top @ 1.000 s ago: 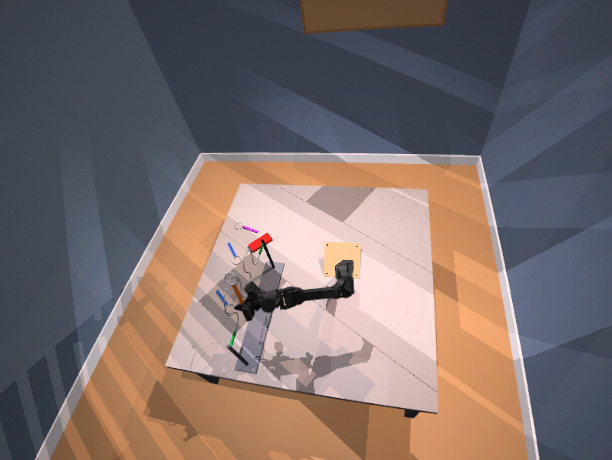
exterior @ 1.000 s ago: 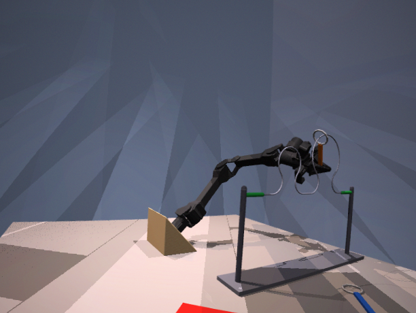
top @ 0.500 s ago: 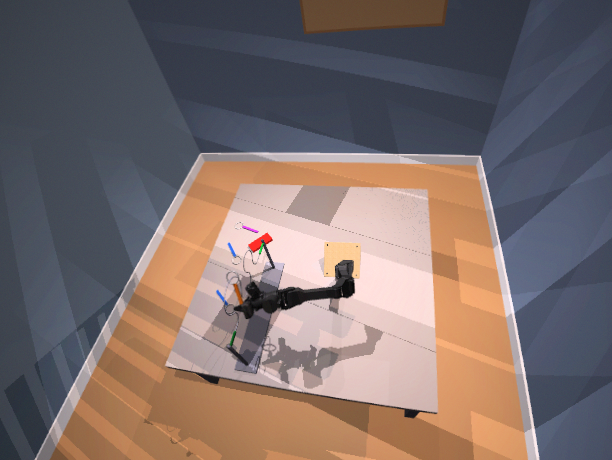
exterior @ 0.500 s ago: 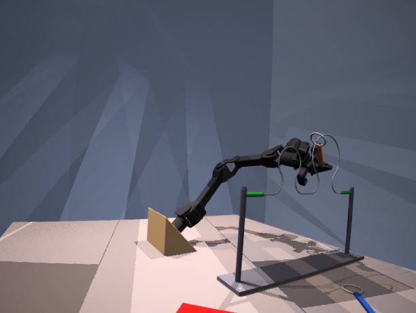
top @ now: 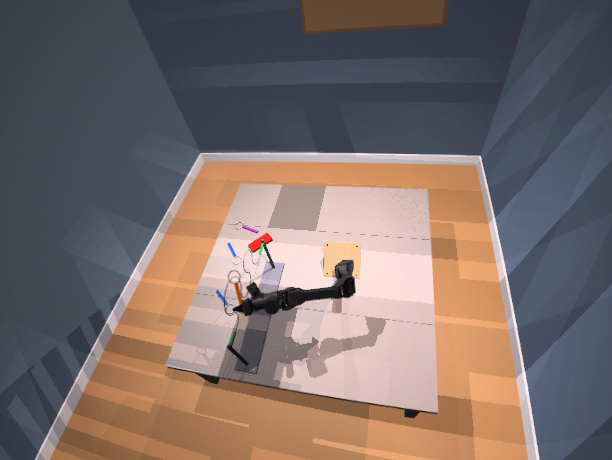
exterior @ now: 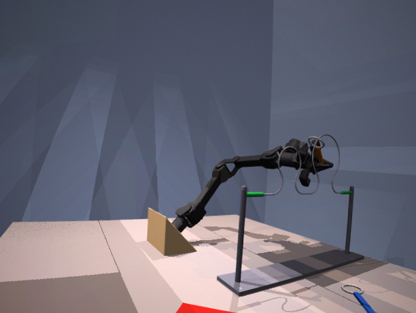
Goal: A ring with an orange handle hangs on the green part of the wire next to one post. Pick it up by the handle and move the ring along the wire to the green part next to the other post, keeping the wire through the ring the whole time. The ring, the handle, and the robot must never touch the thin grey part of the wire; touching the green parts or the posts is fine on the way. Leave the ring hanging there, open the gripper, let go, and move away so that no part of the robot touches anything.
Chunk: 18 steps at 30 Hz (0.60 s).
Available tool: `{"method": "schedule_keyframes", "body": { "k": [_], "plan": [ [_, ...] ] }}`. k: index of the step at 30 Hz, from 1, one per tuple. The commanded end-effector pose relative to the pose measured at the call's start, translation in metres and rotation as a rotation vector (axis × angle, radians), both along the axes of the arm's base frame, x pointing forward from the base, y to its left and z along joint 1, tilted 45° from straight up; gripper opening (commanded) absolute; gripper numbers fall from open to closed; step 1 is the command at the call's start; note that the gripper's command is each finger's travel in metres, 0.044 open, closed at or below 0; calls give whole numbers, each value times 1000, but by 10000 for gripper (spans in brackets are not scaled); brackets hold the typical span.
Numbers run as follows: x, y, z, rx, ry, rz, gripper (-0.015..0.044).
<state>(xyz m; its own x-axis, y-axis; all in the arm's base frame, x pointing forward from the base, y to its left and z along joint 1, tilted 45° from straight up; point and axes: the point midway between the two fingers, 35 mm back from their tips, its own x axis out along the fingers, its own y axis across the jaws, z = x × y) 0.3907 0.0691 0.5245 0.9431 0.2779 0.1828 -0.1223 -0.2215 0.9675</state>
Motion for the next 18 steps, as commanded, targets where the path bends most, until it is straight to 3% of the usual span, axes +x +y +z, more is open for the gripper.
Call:
{"method": "schedule_keyframes", "body": {
  "k": [1,18],
  "plan": [
    [0,-1,1,59,0,-4,-150],
    [-3,-5,9,263,-15,20,-150]
  ]
}}
